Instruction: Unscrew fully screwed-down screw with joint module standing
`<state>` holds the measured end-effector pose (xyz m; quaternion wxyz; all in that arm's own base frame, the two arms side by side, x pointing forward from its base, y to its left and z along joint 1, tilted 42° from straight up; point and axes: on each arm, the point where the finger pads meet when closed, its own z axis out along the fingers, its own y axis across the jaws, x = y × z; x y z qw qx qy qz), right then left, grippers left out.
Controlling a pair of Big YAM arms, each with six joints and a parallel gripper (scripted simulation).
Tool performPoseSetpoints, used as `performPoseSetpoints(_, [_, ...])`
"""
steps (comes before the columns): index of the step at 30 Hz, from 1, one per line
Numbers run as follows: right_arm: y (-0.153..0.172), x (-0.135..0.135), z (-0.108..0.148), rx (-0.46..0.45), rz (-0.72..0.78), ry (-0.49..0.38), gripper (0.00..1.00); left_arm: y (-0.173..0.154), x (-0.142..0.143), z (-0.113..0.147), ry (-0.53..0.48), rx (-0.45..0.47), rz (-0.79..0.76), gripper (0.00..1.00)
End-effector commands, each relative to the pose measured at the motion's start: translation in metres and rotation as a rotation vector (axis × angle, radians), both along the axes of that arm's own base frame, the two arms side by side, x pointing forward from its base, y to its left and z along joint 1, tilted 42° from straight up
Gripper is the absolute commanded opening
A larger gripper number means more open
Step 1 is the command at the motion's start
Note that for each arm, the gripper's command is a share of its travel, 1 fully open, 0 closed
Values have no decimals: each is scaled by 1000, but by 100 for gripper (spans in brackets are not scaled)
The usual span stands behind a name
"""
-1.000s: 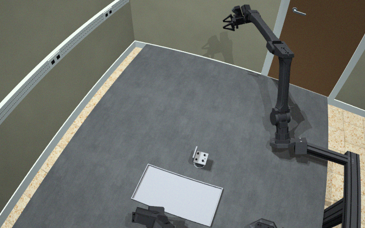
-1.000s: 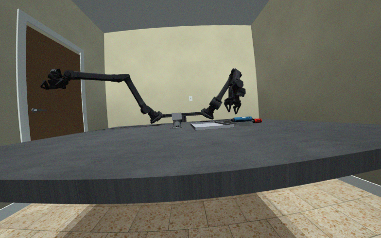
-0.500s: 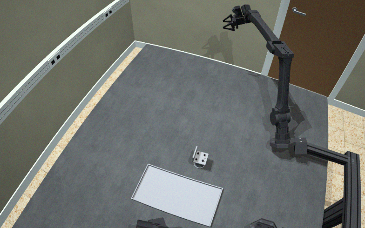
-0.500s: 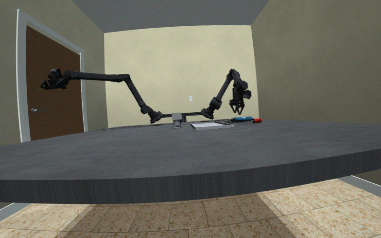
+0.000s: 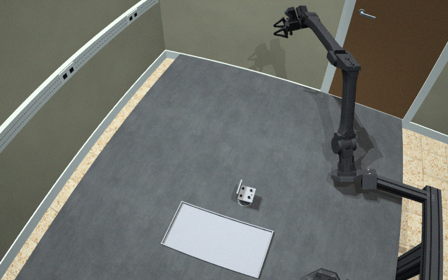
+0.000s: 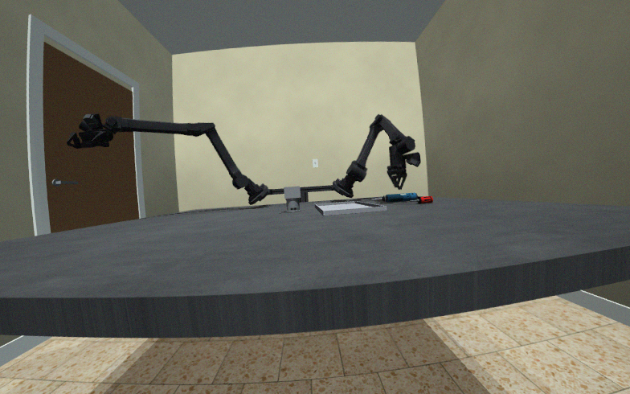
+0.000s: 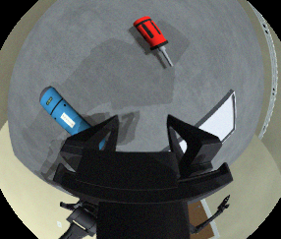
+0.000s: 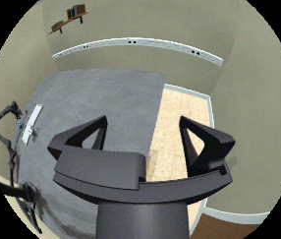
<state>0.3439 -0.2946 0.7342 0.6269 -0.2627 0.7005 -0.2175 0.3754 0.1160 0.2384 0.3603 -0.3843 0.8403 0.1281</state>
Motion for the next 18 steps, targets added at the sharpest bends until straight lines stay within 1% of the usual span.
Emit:
performPoseSetpoints(1, [11, -6, 19, -40, 1, -23, 100, 9, -15, 1, -21, -33, 79, 65])
performPoseSetpoints(11, [11, -6, 19, -40, 1, -23, 100, 36, -61, 3, -92, -123, 308, 65])
performPoseSetpoints(12, [11, -6, 19, -40, 1, -23, 100, 36, -61, 3, -92, -123, 308, 65])
performPoseSetpoints(13, [11, -6, 19, -40, 1, -23, 100, 37, -58, -7, -61, -125, 310, 65])
performPoseSetpoints(16, [11, -6, 19, -40, 1, -23, 100, 37, -58, -7, -61, -125, 310, 65])
performPoseSetpoints(18, [11, -6, 19, -40, 1, -23, 100, 40, -71, 3, -108, -134, 357, 65])
